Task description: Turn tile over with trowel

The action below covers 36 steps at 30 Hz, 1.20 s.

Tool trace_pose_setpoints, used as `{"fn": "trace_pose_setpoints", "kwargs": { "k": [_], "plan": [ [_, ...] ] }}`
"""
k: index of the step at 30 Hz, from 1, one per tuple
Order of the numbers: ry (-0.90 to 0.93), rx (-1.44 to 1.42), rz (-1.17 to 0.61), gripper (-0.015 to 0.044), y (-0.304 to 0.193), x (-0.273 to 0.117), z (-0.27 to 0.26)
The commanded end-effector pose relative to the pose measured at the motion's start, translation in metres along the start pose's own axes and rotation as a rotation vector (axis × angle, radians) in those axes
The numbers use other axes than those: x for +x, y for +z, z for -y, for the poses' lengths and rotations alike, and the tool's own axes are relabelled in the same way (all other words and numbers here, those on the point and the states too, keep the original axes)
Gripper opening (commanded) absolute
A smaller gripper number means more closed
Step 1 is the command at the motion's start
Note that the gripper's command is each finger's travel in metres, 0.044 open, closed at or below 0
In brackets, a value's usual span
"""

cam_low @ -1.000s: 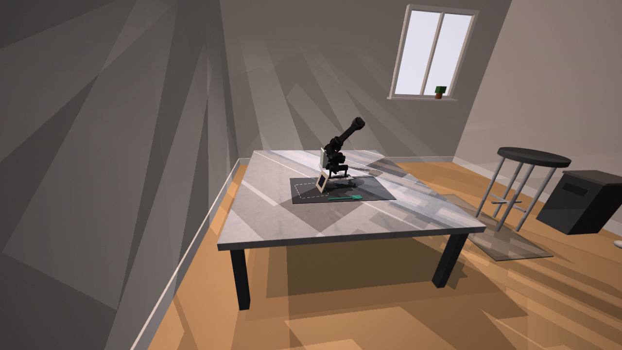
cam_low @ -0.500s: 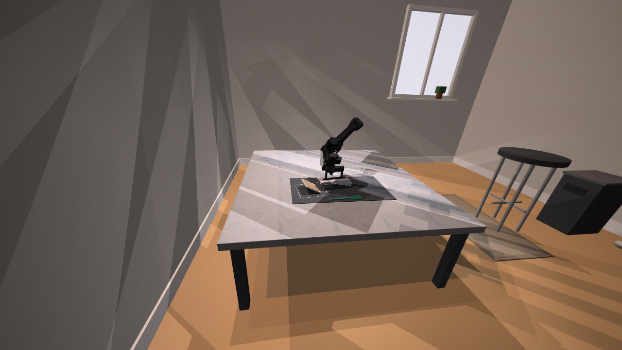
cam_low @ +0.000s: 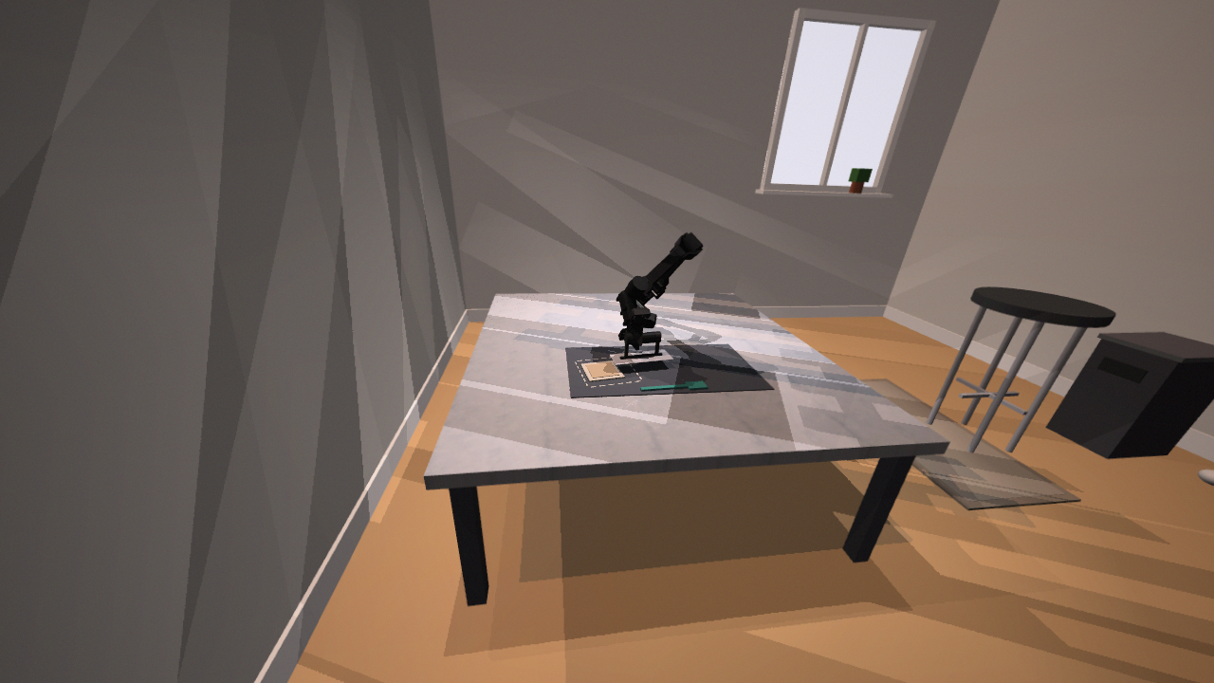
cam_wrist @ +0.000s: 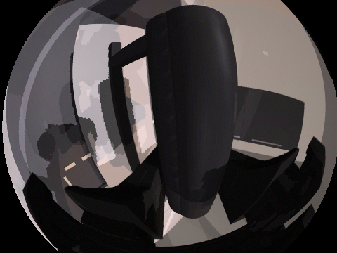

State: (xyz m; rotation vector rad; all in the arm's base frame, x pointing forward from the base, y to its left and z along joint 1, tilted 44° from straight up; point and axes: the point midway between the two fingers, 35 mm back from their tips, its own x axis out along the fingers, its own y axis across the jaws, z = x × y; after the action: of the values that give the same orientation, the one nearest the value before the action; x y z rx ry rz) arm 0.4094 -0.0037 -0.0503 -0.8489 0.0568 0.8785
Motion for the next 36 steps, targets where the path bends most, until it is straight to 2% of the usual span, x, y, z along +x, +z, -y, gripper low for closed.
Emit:
{"fn": "trace_pose_setpoints", "kwargs": {
  "k": [1,36],
  "plan": [
    [-0.016,-0.013,0.0,0.0,-0.005,0.003,0.003],
    [-0.014,-0.01,0.0,0.0,0.092,-0.038,0.048]
  ]
}}
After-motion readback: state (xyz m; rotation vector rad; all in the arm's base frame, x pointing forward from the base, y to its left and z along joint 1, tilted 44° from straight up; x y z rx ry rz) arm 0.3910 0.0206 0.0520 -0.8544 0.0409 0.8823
